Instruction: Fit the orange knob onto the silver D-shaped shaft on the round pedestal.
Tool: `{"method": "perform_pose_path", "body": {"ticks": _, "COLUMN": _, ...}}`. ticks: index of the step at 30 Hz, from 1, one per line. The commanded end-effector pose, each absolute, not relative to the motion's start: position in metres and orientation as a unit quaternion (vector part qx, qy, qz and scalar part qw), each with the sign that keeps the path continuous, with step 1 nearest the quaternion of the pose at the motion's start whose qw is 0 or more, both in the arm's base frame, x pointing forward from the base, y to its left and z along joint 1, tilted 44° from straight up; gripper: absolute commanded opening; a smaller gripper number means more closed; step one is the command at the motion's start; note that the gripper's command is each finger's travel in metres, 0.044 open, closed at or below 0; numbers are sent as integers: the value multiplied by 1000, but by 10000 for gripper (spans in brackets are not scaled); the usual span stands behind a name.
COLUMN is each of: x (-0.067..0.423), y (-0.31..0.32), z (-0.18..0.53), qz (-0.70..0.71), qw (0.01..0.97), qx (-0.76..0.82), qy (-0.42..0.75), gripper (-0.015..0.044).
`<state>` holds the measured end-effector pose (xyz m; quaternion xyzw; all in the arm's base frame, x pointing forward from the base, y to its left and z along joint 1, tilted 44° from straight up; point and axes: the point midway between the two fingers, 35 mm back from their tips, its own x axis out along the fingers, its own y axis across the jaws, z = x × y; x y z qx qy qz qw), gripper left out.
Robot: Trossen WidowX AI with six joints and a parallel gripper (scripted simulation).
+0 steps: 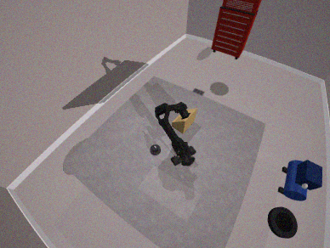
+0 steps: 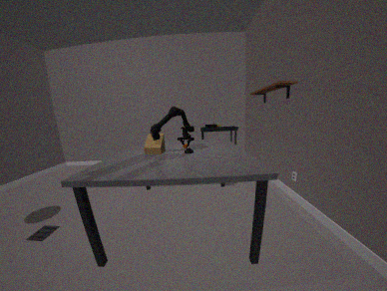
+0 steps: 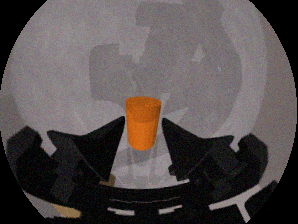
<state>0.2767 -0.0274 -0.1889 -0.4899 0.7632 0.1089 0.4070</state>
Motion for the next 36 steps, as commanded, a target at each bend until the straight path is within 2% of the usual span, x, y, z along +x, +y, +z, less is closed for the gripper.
{"method": "perform_pose_path", "body": {"ticks": 1, "x": 277, "y": -28, "z": -189, "qz": 109, "qw": 407, "qx": -489, "qy": 764, "gripper": 260}}
{"method": "perform_pose_path", "body": {"ticks": 11, "x": 277, "y": -28, "z": -189, "qz": 109, "qw": 407, "qx": -489, "qy": 764, "gripper": 260}}
{"method": "perform_pose_path", "body": {"ticks": 18, "x": 277, "y": -28, "z": -189, "qz": 109, "qw": 407, "qx": -489, "qy": 764, "gripper": 440}}
{"method": "perform_pose_path", "body": {"ticks": 25, "x": 278, "y": -25, "z": -187, "qz": 109, "qw": 407, "qx": -489, "qy": 764, "gripper": 440}}
{"method": "perform_pose_path", "body": {"ticks": 29, "x": 288, "y": 11, "z": -148, "qz": 110, "qw": 408, "qx": -489, "qy": 763, "gripper": 440}}
{"method": "perform_pose_path", "body": {"ticks": 36, "x": 288, "y": 13, "z": -145, "qz": 110, "qw": 408, "qx": -489, "qy": 763, "gripper": 440}}
